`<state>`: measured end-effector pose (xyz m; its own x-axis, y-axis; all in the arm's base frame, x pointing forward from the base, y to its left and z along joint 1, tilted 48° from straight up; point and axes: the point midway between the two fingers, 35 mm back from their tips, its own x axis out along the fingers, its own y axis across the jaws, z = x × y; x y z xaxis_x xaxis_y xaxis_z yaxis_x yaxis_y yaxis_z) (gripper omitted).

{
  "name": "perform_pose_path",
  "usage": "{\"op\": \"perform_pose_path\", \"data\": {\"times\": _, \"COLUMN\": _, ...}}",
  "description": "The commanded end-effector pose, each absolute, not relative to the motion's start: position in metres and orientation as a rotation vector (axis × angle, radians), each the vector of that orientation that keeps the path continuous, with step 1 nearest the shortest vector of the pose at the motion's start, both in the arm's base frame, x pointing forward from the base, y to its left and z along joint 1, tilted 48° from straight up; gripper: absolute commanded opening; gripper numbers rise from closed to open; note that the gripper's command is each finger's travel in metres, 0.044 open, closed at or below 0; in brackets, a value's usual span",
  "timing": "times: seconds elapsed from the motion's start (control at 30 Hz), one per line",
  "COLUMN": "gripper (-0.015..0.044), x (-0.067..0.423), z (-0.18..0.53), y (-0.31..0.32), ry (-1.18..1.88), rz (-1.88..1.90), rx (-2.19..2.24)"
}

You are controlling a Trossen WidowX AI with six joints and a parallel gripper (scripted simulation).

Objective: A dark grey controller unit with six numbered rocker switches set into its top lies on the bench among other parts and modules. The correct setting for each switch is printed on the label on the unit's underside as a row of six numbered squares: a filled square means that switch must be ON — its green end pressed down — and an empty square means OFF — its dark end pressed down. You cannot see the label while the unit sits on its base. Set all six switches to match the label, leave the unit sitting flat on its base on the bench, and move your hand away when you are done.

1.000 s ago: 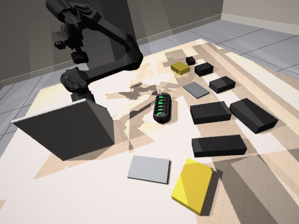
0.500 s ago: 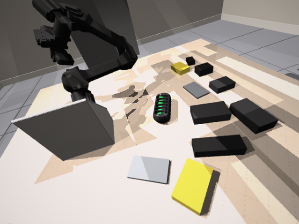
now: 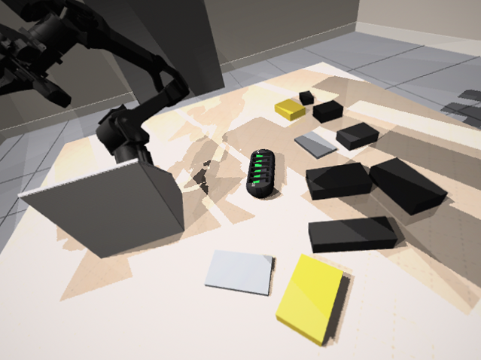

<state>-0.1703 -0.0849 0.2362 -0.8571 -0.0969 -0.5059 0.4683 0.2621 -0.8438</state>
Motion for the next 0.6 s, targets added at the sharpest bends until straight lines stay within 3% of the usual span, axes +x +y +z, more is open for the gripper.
{"op": "perform_pose_path", "data": {"times": 0.0, "gripper": 0.0000, "x": -0.156, "z": 0.211, "y": -0.133, "ry": 2.000, "rz": -1.428, "rx": 0.191}}
{"op": "perform_pose_path", "data": {"times": 0.33, "gripper": 0.0000, "x": -0.077, "z": 0.151, "y": -0.220, "ry": 1.781, "rz": -0.948, "rx": -0.115}}
{"op": "perform_pose_path", "data": {"times": 0.57, "gripper": 0.0000, "x": -0.015, "z": 0.114, "y": -0.233, "ry": 1.677, "rz": -0.656, "rx": -0.219}}
